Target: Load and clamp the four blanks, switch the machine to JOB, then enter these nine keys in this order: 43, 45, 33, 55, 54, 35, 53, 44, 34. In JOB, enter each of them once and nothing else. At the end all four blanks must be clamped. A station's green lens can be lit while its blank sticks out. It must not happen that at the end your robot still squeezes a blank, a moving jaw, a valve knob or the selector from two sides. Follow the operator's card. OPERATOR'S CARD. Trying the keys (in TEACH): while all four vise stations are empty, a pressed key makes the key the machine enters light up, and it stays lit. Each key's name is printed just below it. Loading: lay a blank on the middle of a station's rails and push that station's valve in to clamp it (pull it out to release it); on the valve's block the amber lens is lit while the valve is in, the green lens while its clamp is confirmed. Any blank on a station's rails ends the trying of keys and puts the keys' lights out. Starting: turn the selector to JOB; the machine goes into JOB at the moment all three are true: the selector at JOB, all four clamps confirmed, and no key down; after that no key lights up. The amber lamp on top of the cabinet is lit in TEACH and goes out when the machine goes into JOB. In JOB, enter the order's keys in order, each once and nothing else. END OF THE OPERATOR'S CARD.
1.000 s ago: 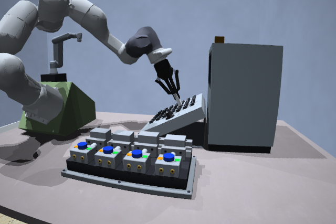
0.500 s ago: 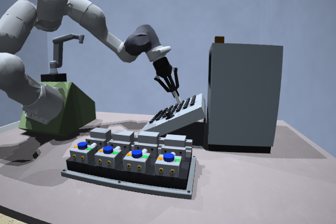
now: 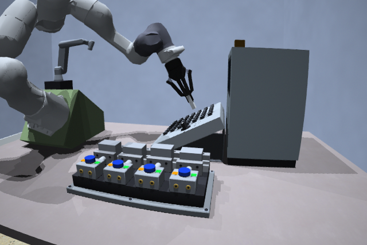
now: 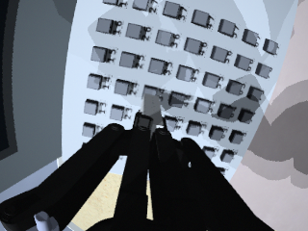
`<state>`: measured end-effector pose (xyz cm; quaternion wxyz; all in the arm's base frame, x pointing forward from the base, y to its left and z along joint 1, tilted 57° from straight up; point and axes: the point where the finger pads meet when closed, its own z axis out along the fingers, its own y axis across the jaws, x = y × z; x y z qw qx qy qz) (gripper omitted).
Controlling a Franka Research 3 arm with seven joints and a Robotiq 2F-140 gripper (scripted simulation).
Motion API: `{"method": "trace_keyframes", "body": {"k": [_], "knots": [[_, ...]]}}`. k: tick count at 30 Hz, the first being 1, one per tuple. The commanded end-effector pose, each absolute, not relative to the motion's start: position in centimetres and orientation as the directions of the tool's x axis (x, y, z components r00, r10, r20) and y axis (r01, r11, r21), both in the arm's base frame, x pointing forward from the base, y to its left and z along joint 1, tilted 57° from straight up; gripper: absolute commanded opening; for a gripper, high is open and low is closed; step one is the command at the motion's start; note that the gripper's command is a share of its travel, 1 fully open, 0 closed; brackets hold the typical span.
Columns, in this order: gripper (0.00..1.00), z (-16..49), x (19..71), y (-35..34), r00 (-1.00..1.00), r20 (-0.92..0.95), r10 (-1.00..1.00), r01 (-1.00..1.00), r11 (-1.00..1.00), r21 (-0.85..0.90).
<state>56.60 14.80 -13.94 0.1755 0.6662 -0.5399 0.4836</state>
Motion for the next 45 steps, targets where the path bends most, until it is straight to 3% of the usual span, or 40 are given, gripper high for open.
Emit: {"method": "trace_keyframes", "body": {"k": [1,20,45], "knots": [[0.00,-13.6,56.5,14.7,-0.051,0.838,-0.543,-0.891,-0.355,-0.284],[0.00,-18.3,59.8,19.5,-0.051,0.838,-0.543,-0.891,-0.355,-0.284],[0.00,-19.3,60.8,18.0,-0.051,0.838,-0.543,-0.891,-0.355,-0.284]]}}
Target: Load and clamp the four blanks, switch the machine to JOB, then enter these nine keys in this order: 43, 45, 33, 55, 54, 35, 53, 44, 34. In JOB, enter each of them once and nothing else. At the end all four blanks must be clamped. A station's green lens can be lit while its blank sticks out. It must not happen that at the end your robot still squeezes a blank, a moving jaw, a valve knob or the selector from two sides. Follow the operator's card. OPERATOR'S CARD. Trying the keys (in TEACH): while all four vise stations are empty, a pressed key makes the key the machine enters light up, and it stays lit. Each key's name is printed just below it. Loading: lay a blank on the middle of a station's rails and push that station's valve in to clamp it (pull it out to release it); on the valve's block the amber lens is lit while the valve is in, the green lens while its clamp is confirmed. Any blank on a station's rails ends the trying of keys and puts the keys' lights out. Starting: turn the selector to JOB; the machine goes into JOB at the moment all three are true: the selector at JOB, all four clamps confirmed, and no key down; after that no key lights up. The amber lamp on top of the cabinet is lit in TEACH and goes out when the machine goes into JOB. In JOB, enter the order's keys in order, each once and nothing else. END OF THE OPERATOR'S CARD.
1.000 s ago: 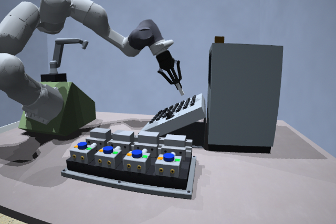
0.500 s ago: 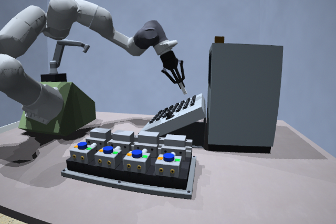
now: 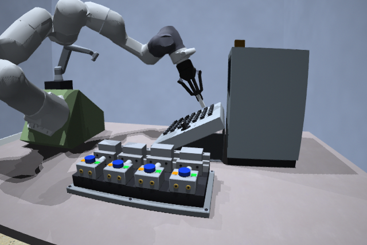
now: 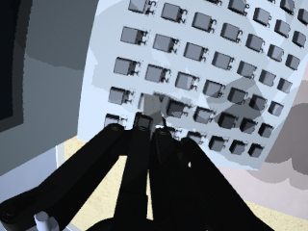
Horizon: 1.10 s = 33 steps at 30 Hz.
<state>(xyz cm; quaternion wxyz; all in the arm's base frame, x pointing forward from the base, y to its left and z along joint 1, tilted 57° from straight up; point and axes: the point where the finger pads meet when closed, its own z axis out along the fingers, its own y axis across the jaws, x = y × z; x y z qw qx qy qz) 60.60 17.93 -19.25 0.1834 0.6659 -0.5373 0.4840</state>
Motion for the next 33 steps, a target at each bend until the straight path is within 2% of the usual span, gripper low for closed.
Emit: {"method": "trace_keyframes", "body": {"k": [1,33], "knots": [[0.00,-19.36,60.86,17.94,-0.051,0.838,-0.543,-0.891,-0.355,-0.284],[0.00,-19.48,60.98,17.73,-0.051,0.838,-0.543,-0.891,-0.355,-0.284]]}}
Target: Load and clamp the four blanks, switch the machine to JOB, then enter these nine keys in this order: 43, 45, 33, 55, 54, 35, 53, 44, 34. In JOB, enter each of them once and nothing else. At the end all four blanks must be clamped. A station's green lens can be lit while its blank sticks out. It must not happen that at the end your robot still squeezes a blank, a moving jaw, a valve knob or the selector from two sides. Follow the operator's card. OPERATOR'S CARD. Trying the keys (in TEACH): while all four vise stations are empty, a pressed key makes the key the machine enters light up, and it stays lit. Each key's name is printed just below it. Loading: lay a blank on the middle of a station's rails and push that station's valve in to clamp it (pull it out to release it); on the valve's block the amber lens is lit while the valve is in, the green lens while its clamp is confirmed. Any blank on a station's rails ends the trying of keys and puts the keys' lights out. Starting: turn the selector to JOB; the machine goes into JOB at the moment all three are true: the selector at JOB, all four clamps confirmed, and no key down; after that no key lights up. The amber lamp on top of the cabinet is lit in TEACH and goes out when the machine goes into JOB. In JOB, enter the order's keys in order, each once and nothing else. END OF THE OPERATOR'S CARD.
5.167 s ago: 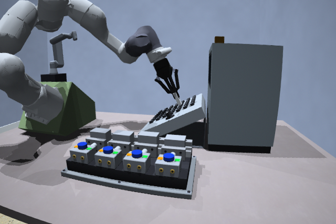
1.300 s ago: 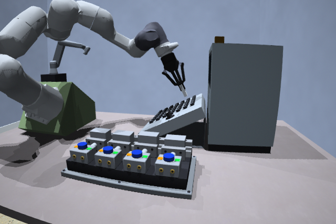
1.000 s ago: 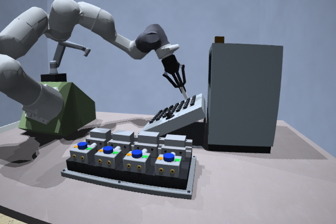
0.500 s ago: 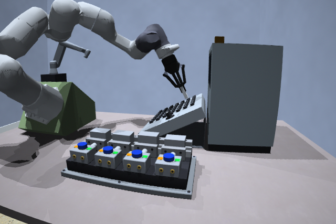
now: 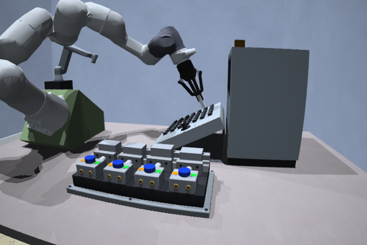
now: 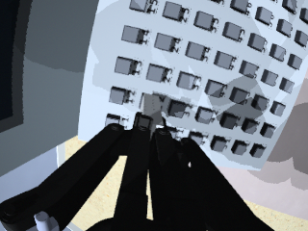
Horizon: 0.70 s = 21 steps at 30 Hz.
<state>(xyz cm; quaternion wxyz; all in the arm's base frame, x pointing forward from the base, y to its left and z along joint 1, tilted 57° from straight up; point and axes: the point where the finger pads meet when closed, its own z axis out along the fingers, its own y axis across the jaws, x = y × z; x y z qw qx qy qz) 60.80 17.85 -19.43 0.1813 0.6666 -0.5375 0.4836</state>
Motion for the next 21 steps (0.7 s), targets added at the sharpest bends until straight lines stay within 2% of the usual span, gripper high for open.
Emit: {"method": "trace_keyframes", "body": {"k": [1,21], "knots": [[0.00,-19.51,61.00,17.70,-0.051,0.838,-0.543,-0.891,-0.355,-0.284],[0.00,-19.96,61.44,16.96,-0.051,0.838,-0.543,-0.891,-0.355,-0.284]]}}
